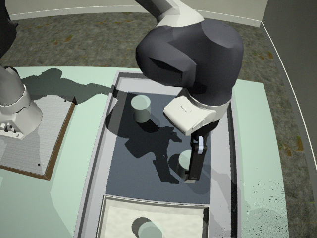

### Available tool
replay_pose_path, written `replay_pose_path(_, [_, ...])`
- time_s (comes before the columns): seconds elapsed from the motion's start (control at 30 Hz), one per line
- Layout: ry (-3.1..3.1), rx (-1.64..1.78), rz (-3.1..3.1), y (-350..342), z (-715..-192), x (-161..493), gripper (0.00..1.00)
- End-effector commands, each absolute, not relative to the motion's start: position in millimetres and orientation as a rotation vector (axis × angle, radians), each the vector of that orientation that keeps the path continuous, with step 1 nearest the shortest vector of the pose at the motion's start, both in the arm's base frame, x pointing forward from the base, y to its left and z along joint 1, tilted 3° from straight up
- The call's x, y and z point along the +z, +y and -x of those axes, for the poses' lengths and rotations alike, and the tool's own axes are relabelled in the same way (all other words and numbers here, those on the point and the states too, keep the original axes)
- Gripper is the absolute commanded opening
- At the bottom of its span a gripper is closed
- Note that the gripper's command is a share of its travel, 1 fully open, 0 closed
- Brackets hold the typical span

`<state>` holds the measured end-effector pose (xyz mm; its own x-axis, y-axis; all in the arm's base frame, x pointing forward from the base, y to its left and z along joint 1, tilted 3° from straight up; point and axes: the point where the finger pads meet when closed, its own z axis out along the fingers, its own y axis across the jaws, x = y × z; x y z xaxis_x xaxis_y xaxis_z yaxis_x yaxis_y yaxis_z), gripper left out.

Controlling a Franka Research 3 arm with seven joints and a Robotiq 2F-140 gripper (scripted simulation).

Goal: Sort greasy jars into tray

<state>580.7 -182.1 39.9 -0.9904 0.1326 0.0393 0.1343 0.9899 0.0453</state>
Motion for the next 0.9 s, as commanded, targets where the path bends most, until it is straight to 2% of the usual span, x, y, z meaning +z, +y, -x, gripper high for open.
replay_pose_path(0.0, [-3.101, -0.076, 0.216, -180.0, -583.6, 40.1, 1.0])
replay_pose_path(0.87, [-3.101, -0.076, 0.216, -178.1, -582.5, 2.1, 1.0])
